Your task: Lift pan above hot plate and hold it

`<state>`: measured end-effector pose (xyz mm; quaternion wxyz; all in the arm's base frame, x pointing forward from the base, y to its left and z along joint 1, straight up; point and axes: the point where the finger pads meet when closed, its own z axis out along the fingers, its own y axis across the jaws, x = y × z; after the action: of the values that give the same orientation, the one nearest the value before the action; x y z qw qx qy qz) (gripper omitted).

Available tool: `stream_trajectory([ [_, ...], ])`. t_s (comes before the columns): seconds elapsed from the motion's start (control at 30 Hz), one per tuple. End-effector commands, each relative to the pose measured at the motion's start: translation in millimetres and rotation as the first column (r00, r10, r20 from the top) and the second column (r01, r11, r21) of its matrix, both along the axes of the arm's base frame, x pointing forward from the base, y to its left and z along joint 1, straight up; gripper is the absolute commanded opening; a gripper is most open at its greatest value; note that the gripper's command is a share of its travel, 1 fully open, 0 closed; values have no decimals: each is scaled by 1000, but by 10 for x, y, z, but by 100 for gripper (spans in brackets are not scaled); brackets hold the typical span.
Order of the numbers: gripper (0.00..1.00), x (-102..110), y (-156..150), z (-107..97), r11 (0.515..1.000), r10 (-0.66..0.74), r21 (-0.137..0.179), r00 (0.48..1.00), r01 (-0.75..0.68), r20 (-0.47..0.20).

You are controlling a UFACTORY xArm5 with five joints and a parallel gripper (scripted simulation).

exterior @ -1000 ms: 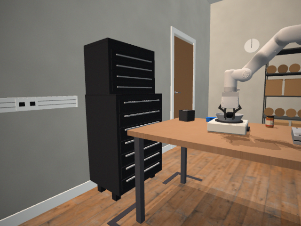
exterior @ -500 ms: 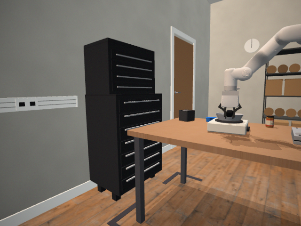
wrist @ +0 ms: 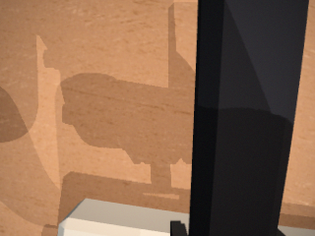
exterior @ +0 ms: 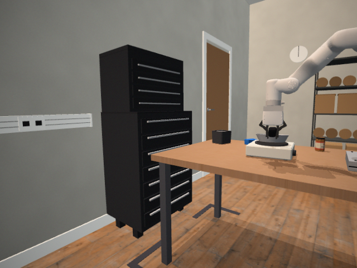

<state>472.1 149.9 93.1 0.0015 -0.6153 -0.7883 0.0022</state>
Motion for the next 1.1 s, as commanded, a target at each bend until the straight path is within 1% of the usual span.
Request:
stream_trajectory([
  [0.0, 0, 12, 4, 68, 1000, 0, 1, 1000, 0, 5],
  [0.63, 0, -1, 0, 257, 1000, 0, 2, 1000, 0, 5],
  [1.07, 0, 11, 3, 450, 1000, 0, 1, 1000, 0, 5],
])
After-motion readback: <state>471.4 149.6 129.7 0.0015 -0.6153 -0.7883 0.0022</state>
